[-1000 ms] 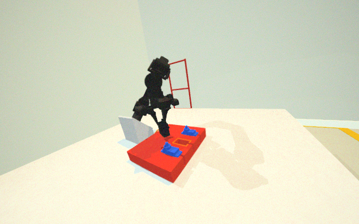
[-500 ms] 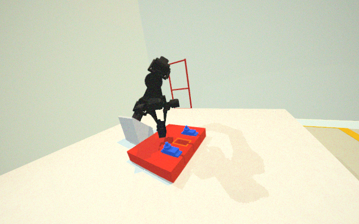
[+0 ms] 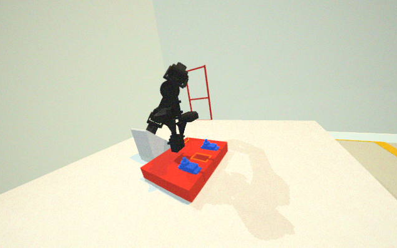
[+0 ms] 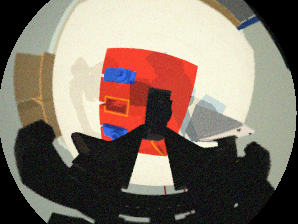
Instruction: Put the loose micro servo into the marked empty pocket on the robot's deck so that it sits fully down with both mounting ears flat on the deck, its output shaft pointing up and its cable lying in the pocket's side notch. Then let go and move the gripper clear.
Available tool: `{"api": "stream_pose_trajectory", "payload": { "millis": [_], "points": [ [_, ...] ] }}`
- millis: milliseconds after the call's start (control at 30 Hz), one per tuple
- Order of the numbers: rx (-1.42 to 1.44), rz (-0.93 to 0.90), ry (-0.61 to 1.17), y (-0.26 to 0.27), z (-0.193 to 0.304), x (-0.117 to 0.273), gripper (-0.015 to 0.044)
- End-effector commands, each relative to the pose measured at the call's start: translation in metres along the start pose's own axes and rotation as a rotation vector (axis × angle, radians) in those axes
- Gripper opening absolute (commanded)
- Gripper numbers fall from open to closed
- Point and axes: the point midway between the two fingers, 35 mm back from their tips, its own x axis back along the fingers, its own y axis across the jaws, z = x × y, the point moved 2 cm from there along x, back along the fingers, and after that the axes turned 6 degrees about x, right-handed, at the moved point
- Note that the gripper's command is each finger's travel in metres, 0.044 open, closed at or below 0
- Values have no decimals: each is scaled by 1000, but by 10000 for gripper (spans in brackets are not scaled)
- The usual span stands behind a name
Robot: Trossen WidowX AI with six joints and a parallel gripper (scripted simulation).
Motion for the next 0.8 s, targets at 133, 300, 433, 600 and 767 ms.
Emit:
{"api": "stream_pose_trajectory", "payload": {
  "millis": [133, 300, 433, 600, 767],
  "points": [
    [-282, -7, 1, 0, 1, 1, 0],
    [-455, -7, 2, 0, 1, 1, 0],
    [-595, -6, 2, 0, 1, 1, 0],
    [-768, -6, 3, 0, 1, 1, 0],
    [-942, -6, 3, 0, 1, 1, 0]
  ]
}}
